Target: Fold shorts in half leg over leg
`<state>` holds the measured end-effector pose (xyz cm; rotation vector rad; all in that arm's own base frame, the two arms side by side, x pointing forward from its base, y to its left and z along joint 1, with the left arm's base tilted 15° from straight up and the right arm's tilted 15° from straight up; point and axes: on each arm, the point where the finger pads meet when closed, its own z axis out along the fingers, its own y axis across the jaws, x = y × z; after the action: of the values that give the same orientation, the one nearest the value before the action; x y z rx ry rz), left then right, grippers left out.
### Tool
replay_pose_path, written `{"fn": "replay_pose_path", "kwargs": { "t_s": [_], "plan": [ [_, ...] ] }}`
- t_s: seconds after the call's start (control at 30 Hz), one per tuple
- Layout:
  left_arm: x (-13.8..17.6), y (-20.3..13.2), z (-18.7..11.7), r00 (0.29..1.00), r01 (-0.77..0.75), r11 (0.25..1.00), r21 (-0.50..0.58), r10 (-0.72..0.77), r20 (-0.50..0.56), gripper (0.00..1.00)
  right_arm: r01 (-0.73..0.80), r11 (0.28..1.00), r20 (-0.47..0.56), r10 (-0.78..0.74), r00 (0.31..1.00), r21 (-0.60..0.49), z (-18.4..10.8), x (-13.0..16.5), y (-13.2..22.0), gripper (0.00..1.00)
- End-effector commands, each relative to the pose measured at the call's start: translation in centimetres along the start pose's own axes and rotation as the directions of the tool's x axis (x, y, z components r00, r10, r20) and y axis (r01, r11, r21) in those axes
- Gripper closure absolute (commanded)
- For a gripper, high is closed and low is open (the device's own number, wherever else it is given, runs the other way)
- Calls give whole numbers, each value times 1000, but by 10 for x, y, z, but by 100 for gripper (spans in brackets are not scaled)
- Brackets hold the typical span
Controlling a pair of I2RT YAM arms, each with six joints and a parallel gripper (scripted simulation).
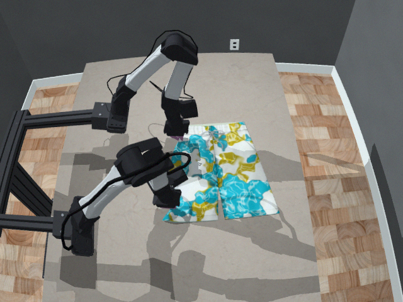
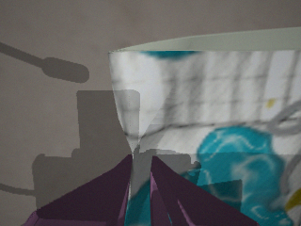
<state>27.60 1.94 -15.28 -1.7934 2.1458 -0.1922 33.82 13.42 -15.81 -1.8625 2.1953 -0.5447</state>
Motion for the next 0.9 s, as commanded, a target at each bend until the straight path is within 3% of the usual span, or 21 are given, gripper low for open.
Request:
{"fn": "replay_pose_path", "kwargs": {
  "t_s": [0.0,0.37,0.4,0.7,0.77,0.87],
  "plan": [
    [2,-21,17,1000,8,998,60,-7,-14,85,-18,1000,-29,19,999,13,17,9,-3,85],
    [-1,-23,16,1000,5,998,57,-5,-12,85,-19,1000,-27,20,999,23,19,10,-6,85],
    [-1,-23,16,1000,9,998,58,-8,-11,96,-19,1000,-28,19,999,22,19,10,-5,96],
    [-1,-23,16,1000,9,998,58,-9,-11,96,-25,999,-25,26,999,30,19,9,-8,96],
    [1,-27,18,1000,14,998,64,-13,-13,96,-31,998,-24,30,999,-51,23,14,1,96],
    [-1,-26,18,1000,6,998,59,-5,-11,96,-36,999,-21,36,999,8,23,11,-11,96]
  ]
}}
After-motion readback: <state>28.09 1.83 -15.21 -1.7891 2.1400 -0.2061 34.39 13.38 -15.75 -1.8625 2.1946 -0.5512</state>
